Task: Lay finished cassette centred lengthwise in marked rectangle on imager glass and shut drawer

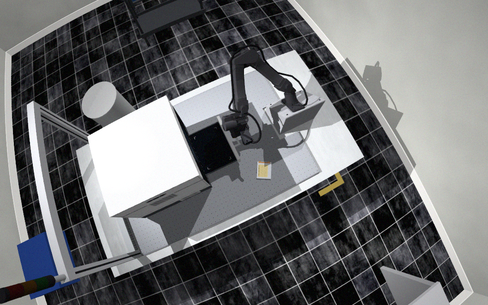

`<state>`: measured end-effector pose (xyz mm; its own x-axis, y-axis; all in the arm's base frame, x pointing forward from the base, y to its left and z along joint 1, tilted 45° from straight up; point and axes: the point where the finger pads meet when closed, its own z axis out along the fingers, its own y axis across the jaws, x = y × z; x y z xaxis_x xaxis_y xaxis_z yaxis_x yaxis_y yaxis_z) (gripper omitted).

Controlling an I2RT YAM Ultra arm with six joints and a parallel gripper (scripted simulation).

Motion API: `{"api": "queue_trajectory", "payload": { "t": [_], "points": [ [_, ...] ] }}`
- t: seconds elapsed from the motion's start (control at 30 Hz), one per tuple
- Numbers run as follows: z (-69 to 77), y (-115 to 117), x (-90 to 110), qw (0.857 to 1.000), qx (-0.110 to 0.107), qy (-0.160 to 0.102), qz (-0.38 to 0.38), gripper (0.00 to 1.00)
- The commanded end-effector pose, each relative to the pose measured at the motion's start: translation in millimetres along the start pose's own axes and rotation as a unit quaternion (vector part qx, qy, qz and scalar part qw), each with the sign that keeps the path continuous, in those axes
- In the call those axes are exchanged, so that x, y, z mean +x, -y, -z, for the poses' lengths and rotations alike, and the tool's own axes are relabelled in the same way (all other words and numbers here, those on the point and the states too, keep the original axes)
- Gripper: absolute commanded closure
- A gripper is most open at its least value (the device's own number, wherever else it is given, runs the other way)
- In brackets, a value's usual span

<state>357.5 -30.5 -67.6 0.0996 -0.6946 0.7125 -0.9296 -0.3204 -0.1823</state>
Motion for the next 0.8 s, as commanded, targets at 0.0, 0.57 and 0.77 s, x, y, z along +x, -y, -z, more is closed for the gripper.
{"api": "queue_trajectory", "payload": {
  "t": [0.0,0.57,0.77],
  "points": [
    [3.5,4,-2,1.000,0.006,0.002,-0.001,0.65],
    [20.0,16,1,1.000,0.018,0.002,-0.011,0.65],
    [28.1,16,1,1.000,0.018,0.003,-0.011,0.65]
  ]
}}
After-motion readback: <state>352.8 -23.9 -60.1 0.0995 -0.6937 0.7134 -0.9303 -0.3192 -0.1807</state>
